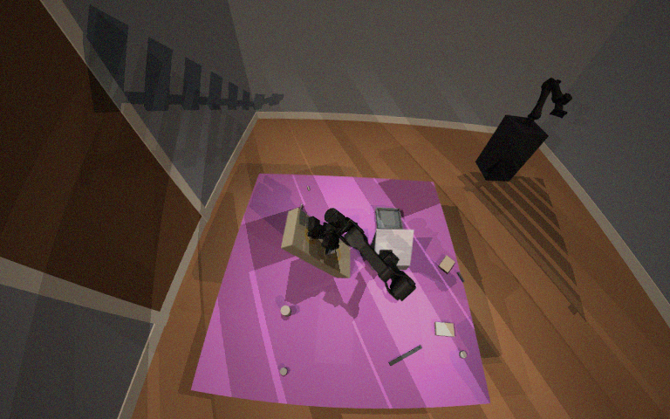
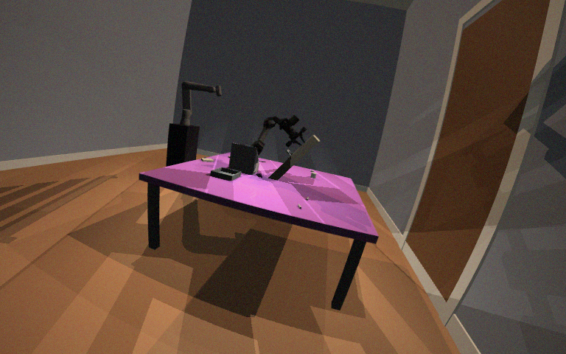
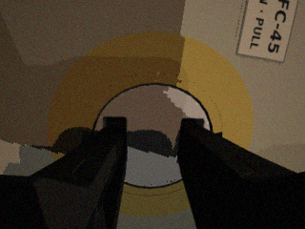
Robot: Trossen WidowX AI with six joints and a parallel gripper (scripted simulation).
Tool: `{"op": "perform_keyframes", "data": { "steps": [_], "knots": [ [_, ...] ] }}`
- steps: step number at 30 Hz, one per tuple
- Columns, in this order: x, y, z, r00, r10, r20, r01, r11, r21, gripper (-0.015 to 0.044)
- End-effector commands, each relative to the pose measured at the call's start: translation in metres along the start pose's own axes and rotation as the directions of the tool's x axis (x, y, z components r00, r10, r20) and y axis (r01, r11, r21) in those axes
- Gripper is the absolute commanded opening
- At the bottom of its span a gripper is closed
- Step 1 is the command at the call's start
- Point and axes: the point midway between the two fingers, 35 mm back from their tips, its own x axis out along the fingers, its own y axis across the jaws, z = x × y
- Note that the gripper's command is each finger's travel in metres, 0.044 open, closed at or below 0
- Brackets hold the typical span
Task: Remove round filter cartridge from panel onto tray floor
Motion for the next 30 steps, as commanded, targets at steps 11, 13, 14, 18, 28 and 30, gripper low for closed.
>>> {"op": "perform_keyframes", "data": {
  "steps": [11, 13, 14, 18, 28, 30],
  "knots": [
    [-0.020, 0.000, -0.003, 1.000, 0.012, -0.008, -0.012, 1.000, -0.005, 0.0000],
    [-0.029, 0.000, -0.004, 1.000, 0.015, -0.010, -0.015, 1.000, -0.007, 0.0000],
    [-0.033, 0.000, -0.004, 1.000, 0.016, -0.011, -0.016, 1.000, -0.008, 0.0000],
    [-0.052, 0.000, -0.003, 1.000, 0.018, -0.012, -0.018, 1.000, -0.010, 0.0000],
    [-0.072, 0.000, 0.000, 1.000, 0.014, -0.009, -0.014, 1.000, -0.011, 0.0000],
    [-0.072, 0.000, 0.000, 1.000, 0.014, -0.009, -0.014, 1.000, -0.011, 0.0000]
  ]
}}
